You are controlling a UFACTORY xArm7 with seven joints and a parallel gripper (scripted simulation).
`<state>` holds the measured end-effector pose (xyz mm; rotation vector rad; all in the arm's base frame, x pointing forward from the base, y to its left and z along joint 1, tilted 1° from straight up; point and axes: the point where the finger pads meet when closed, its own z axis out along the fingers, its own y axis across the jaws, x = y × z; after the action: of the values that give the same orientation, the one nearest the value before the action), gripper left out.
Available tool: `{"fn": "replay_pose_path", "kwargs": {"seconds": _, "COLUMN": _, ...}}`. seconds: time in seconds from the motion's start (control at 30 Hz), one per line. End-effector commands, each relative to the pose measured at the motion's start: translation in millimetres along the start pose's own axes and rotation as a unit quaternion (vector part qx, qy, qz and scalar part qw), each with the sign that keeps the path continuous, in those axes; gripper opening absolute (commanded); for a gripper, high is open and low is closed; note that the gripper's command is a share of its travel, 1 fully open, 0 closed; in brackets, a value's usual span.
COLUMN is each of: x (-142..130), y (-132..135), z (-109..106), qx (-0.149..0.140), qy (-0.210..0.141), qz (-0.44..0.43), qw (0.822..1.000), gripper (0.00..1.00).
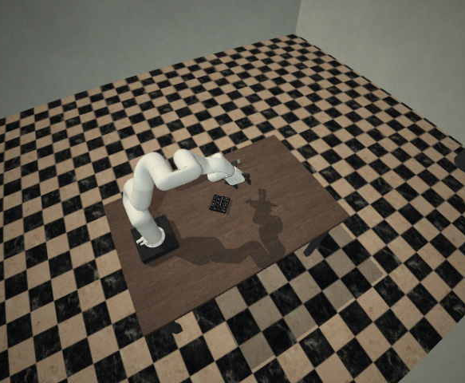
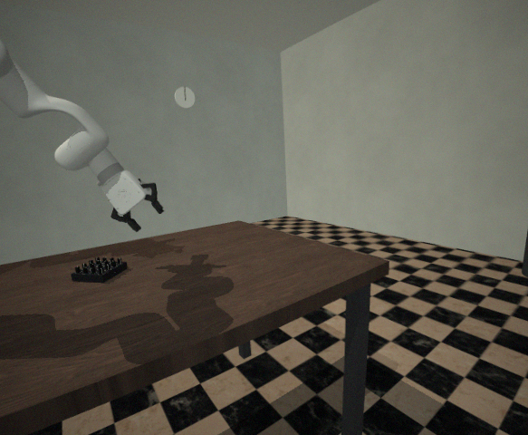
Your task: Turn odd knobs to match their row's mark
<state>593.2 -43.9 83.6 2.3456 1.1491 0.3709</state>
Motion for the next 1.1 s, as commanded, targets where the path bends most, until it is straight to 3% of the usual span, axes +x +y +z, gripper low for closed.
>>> {"fn": "replay_pose_path", "kwargs": {"seconds": 0.0, "x": 1.0, "y": 1.7, "z": -1.2, "qx": -0.001, "qy": 0.001, "qz": 0.000, "qw": 1.000, "gripper": 1.00}}
{"fn": "replay_pose_path", "kwargs": {"seconds": 0.17, "x": 1.0, "y": 1.7, "z": -1.2, "qx": -0.001, "qy": 0.001, "qz": 0.000, "qw": 1.000, "gripper": 1.00}}
{"fn": "replay_pose_path", "kwargs": {"seconds": 0.23, "x": -15.2, "y": -20.5, "z": -2.5, "qx": 0.044, "qy": -0.015, "qz": 0.015, "qw": 0.999, "gripper": 1.00}}
{"fn": "replay_pose_path", "kwargs": {"seconds": 0.6, "x": -15.2, "y": -20.5, "z": -2.5, "qx": 0.044, "qy": -0.015, "qz": 0.015, "qw": 0.999, "gripper": 1.00}}
{"fn": "replay_pose_path", "kwargs": {"seconds": 0.63, "x": -22.7, "y": -31.5, "z": -3.5, "qx": 0.066, "qy": -0.021, "qz": 0.022, "qw": 0.997, "gripper": 1.00}}
{"fn": "replay_pose_path", "kwargs": {"seconds": 0.93, "x": -22.7, "y": -31.5, "z": -3.5, "qx": 0.066, "qy": -0.021, "qz": 0.022, "qw": 0.997, "gripper": 1.00}}
{"fn": "replay_pose_path", "kwargs": {"seconds": 1.0, "x": -36.4, "y": -53.2, "z": -6.4, "qx": 0.108, "qy": -0.031, "qz": 0.035, "qw": 0.993, "gripper": 1.00}}
{"fn": "replay_pose_path", "kwargs": {"seconds": 1.07, "x": -36.4, "y": -53.2, "z": -6.4, "qx": 0.108, "qy": -0.031, "qz": 0.035, "qw": 0.993, "gripper": 1.00}}
